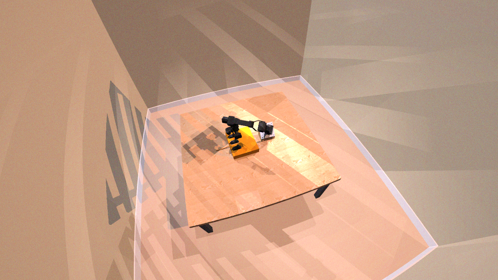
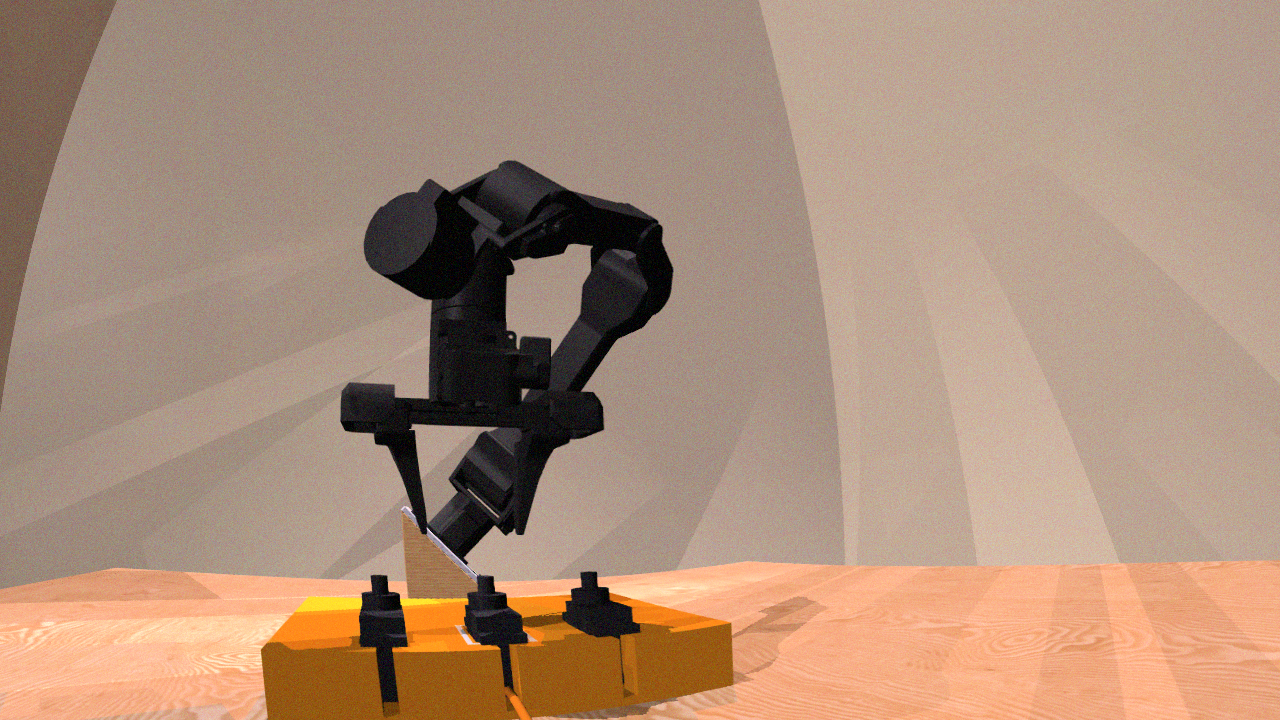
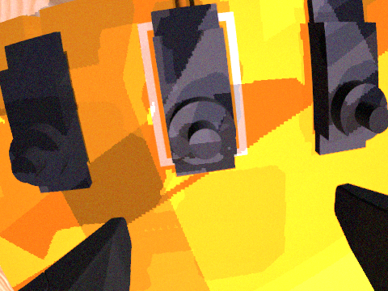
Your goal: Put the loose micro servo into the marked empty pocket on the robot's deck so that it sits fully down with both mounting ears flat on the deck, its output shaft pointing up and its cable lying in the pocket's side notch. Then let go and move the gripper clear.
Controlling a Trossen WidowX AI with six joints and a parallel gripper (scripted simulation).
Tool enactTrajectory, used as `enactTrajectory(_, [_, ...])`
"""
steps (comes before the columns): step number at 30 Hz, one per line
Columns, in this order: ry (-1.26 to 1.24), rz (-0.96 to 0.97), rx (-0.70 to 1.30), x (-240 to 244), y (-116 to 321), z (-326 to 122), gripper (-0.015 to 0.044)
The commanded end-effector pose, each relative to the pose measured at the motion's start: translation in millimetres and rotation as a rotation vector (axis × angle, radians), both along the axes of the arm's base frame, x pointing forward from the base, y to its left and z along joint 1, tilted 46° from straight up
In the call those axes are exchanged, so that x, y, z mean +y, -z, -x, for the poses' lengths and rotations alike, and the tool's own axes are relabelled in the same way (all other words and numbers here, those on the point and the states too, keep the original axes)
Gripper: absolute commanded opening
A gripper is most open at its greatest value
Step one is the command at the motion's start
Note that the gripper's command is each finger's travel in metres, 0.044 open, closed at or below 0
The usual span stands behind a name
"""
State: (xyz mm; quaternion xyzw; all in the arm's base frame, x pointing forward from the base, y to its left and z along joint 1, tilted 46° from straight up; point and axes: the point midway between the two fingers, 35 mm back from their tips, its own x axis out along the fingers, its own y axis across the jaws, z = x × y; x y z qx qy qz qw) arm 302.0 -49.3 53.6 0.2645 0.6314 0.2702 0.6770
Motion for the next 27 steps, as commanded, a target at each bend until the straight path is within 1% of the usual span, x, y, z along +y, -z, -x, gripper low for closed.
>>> enactTrajectory(1, [0.003, 0.000, 0.003, -18.9, -16.8, 48.1, 0.0424])
enactTrajectory(2, [0.001, -0.003, 0.003, -21.3, -20.8, 60.2, 0.0440])
enactTrajectory(4, [-0.001, -0.006, 0.003, -22.9, -24.1, 70.1, 0.0440])
enactTrajectory(11, [0.007, -0.010, 0.013, -26.7, -27.0, 69.3, 0.0440])
enactTrajectory(17, [0.070, -0.043, 0.084, -54.8, -48.5, 66.1, 0.0440])
enactTrajectory(27, [0.073, -0.045, 0.087, -56.0, -49.5, 66.1, 0.0440])
